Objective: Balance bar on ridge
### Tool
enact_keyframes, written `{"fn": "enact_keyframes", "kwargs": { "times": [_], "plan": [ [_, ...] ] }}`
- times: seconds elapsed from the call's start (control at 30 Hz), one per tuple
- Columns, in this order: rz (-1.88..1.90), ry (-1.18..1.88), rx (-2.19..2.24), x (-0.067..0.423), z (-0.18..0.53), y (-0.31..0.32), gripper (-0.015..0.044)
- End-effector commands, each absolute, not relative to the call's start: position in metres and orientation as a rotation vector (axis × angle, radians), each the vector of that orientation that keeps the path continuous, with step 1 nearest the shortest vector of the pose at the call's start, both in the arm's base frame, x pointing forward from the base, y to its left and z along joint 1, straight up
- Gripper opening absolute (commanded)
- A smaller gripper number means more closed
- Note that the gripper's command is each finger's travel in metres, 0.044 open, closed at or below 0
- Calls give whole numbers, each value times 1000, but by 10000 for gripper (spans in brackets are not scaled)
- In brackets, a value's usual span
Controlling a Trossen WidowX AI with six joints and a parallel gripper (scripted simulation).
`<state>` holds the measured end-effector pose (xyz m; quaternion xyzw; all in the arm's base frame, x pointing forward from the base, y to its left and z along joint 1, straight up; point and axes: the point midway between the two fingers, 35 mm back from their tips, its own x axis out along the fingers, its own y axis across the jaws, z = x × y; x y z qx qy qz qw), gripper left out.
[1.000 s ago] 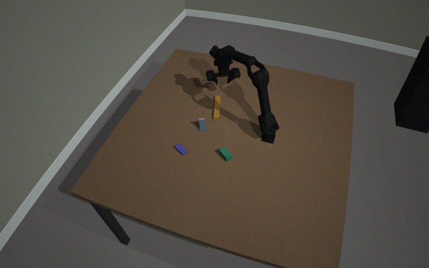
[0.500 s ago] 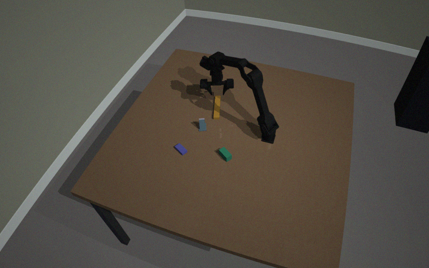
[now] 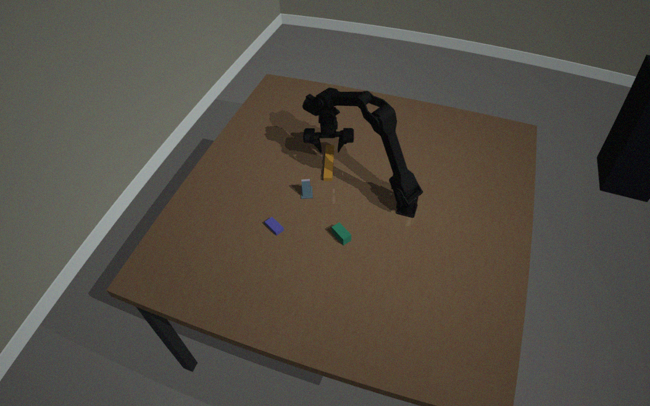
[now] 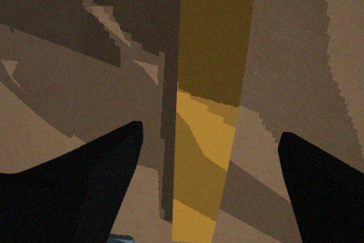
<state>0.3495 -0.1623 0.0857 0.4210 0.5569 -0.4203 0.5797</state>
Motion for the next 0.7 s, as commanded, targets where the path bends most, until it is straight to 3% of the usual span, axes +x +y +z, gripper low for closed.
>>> {"fn": "enact_keyframes", "kwargs": {
  "times": [0.0, 0.67],
  "plan": [
    [-979, 1294, 992, 351, 79, -162, 315],
    [-979, 1294, 992, 352, 54, -162, 315]
  ]
}}
